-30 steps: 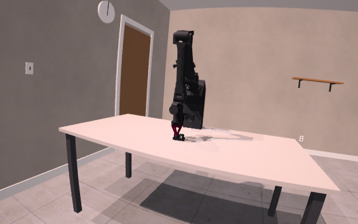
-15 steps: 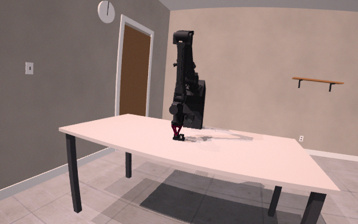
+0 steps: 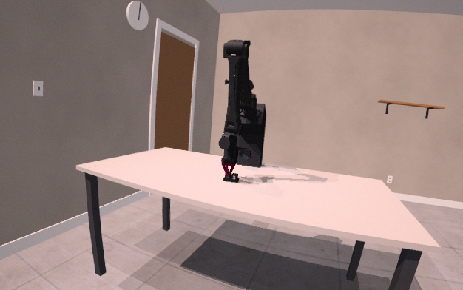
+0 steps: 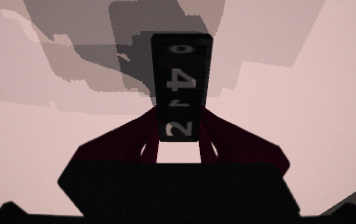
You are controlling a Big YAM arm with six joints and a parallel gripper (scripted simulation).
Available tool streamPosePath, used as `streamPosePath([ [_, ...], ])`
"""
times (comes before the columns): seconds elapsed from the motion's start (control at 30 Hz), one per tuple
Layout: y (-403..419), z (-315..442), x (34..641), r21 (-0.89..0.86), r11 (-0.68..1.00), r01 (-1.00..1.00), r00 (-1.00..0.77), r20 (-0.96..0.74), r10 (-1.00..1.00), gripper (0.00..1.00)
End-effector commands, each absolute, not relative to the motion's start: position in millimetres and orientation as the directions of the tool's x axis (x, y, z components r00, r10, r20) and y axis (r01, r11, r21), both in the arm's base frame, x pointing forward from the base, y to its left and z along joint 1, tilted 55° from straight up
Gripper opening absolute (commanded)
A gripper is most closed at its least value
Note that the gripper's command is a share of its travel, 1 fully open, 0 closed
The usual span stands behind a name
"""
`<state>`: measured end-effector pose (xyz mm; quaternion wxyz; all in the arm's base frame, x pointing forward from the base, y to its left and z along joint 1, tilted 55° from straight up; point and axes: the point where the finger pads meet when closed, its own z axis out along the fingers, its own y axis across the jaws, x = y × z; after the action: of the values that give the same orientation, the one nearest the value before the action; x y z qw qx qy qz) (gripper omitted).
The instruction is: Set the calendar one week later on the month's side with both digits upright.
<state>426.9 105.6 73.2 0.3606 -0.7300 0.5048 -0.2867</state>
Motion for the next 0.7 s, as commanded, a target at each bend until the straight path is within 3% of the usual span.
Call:
streamPosePath([
  [0.0, 113.4, 73.1, 429.0, -0.822, -0.225, -0.523, 0.333, 0.046, -0.942, 0.25],
  [0.67, 113.9, 70.3, 430.0, -0.823, -0.225, -0.522, 0.333, 0.046, -0.942, 0.25],
])
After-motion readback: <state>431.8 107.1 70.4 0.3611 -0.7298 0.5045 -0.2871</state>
